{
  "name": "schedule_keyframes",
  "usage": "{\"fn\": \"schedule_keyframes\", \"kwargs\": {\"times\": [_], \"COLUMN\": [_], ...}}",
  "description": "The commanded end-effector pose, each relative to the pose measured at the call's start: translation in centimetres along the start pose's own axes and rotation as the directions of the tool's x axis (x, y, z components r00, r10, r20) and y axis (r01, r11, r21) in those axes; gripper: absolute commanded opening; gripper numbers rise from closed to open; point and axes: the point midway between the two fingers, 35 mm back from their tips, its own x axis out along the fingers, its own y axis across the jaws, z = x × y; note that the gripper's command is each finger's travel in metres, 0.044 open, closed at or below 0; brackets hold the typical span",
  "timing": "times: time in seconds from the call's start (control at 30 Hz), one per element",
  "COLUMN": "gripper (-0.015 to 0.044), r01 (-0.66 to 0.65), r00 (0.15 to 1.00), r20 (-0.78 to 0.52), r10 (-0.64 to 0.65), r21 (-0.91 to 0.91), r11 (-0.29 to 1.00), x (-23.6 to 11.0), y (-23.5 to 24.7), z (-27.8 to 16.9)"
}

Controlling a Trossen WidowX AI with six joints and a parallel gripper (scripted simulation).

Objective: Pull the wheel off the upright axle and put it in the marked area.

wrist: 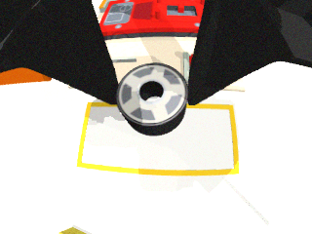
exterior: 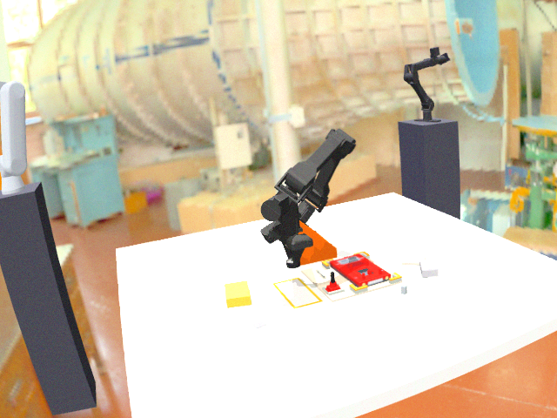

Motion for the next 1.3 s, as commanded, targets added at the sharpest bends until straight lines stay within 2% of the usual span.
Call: {"fn": "schedule_keyframes", "kwargs": {"times": [0.0, 0.43, 0.53, 0.9, 1.1, 1.2, 1.27], "gripper": [0.0000, 0.0000, 0.0000, 0.0289, 0.0300, 0.0300, 0.0352], "r01": [0.002, 0.002, 0.002, 0.005, 0.002, 0.002, -0.005], "r00": [1.000, 1.000, 1.000, 1.000, 1.000, 1.000, 1.000], "r20": [-0.009, -0.012, -0.013, -0.007, -0.009, -0.010, -0.010], "r10": [-0.002, -0.001, -0.002, -0.005, -0.002, -0.002, 0.005], "r21": [0.011, 0.010, 0.010, 0.001, 0.009, 0.010, 0.020], "r11": [1.000, 1.000, 1.000, 1.000, 1.000, 1.000, 1.000], "x": [0.8, 8.6, 9.0, 8.3, 3.2, 2.5, 2.5], "y": [-0.2, -0.3, -0.3, -0.1, 0.0, -0.1, -0.9], "z": [0.0, -0.2, -0.3, -0.2, 0.0, 0.0, -0.2]}}
